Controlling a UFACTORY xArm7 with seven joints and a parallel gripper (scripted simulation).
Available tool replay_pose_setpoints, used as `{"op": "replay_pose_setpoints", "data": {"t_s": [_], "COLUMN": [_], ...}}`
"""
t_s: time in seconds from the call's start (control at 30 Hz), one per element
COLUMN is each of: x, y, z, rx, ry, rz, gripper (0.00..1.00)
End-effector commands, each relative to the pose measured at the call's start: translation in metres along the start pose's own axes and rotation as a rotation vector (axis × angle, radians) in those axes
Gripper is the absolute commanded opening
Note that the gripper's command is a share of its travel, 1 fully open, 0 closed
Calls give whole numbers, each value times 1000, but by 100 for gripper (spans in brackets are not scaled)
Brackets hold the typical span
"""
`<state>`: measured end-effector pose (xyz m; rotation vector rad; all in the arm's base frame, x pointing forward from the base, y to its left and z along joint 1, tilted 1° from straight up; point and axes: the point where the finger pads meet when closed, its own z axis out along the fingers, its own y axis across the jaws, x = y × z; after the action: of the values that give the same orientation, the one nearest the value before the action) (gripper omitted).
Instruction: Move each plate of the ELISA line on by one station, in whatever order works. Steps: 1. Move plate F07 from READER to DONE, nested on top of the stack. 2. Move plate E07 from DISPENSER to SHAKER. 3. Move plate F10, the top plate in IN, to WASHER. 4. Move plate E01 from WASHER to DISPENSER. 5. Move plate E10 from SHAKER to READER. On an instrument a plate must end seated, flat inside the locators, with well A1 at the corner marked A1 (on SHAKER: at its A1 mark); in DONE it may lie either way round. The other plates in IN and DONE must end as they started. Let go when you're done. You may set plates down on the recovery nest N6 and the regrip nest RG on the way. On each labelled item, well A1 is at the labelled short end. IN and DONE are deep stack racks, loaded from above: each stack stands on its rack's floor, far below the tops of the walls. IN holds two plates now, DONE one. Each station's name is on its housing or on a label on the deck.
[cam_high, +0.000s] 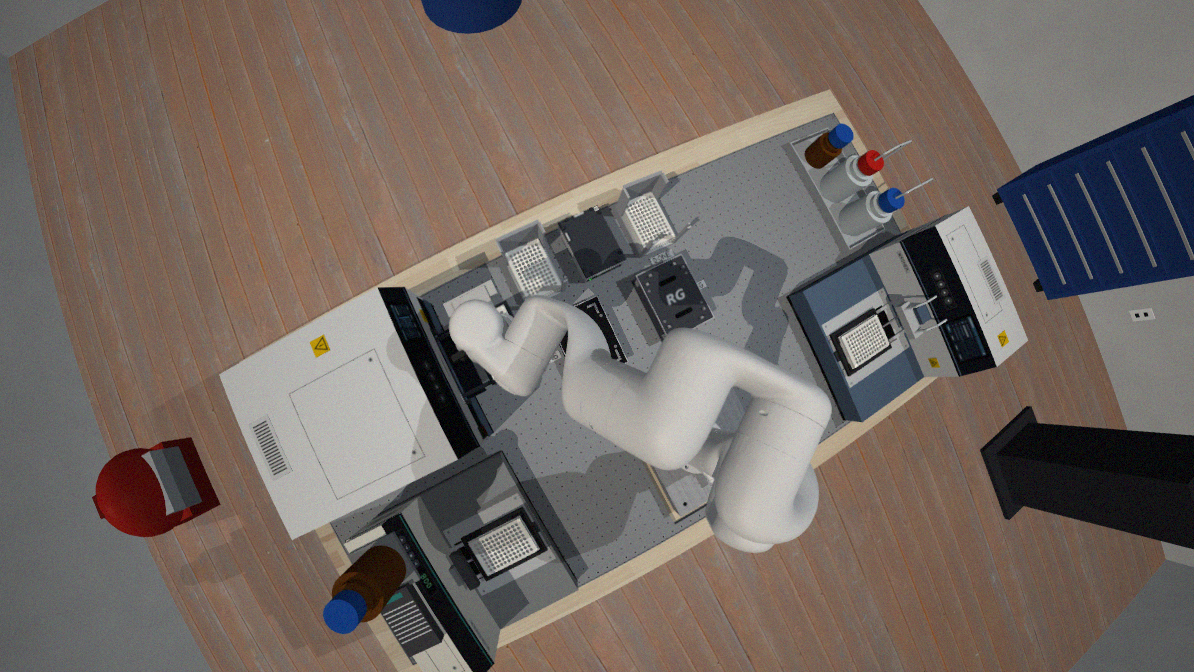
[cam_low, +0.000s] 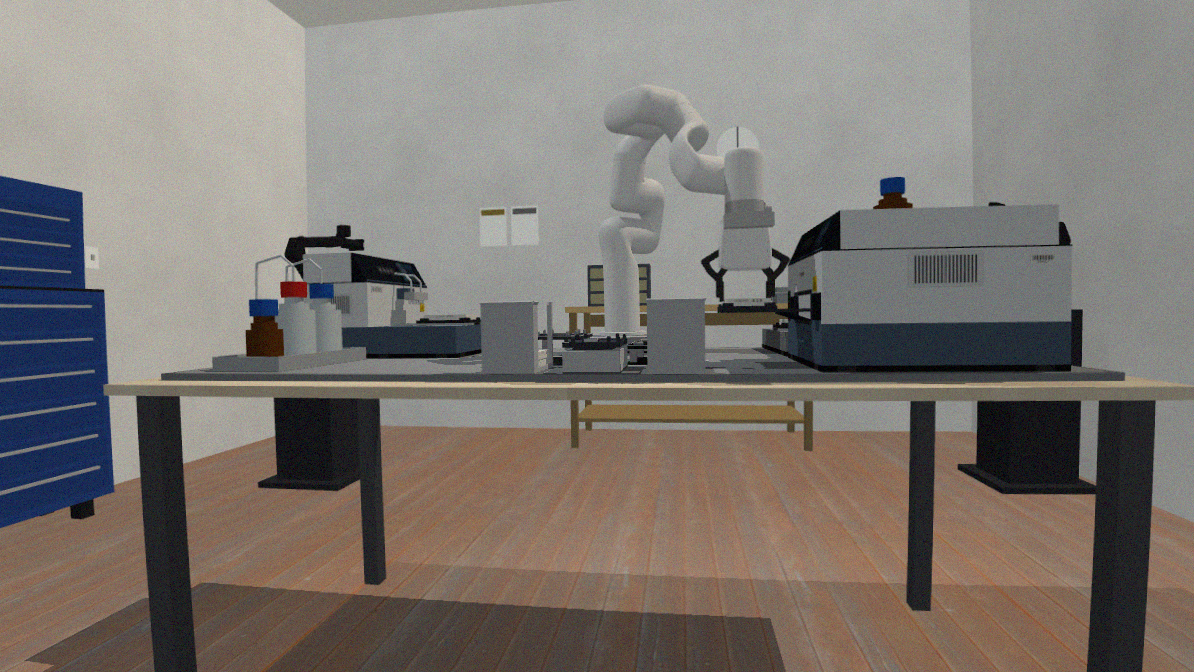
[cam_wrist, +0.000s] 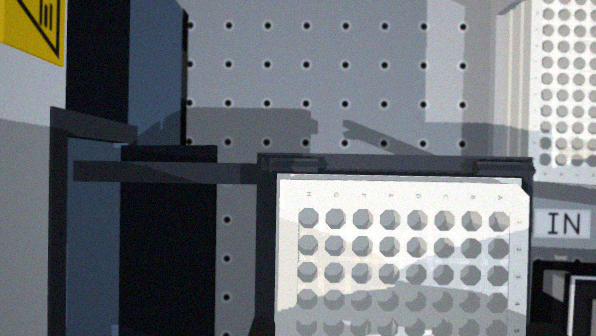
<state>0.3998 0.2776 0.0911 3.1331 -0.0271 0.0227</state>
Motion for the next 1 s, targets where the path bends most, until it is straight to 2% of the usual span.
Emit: {"op": "replay_pose_setpoints", "data": {"t_s": [0.0, 0.97], "x": [2, 2], "y": [-1, -1], "z": [-3, -37], "rx": [4, 4], "ry": [5, 5], "rz": [0, 0], "gripper": [100, 100]}}
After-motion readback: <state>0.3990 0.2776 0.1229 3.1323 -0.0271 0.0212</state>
